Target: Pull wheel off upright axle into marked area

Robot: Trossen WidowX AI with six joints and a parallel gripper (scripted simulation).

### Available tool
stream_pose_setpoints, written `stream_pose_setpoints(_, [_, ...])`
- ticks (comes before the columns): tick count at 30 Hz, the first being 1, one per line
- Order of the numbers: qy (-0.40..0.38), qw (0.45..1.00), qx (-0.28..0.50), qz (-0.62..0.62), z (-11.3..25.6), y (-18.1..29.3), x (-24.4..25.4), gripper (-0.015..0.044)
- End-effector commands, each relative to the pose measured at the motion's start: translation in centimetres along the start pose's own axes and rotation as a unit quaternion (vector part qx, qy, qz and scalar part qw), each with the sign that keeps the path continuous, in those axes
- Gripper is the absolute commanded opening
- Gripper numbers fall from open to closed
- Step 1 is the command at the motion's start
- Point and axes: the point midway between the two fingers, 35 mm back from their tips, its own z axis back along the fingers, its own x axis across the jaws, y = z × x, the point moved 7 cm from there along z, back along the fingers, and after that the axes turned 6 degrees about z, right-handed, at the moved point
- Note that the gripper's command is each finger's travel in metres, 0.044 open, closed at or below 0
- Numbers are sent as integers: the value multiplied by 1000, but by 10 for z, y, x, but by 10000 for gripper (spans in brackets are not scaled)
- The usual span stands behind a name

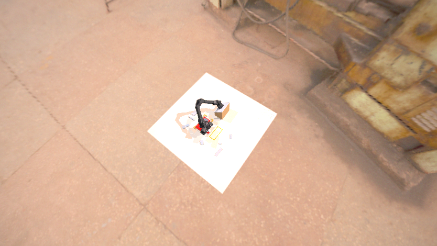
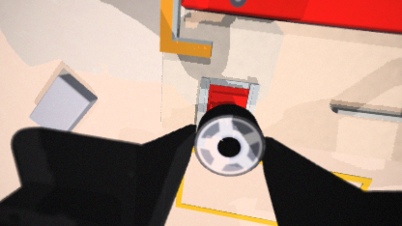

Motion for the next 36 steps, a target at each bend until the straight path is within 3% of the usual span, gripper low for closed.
stream_pose_setpoints(1, [-2, 1000, 2, -4, 3, 0, 1, 0])
stream_pose_setpoints(18, [-3, 1000, 2, -3, 9, 0, 1, 0])
stream_pose_setpoints(30, [-3, 1000, 2, -3, 44, 2, -6, 0])
stream_pose_setpoints(36, [-1, 1000, 3, 3, 40, 25, -13, 0])
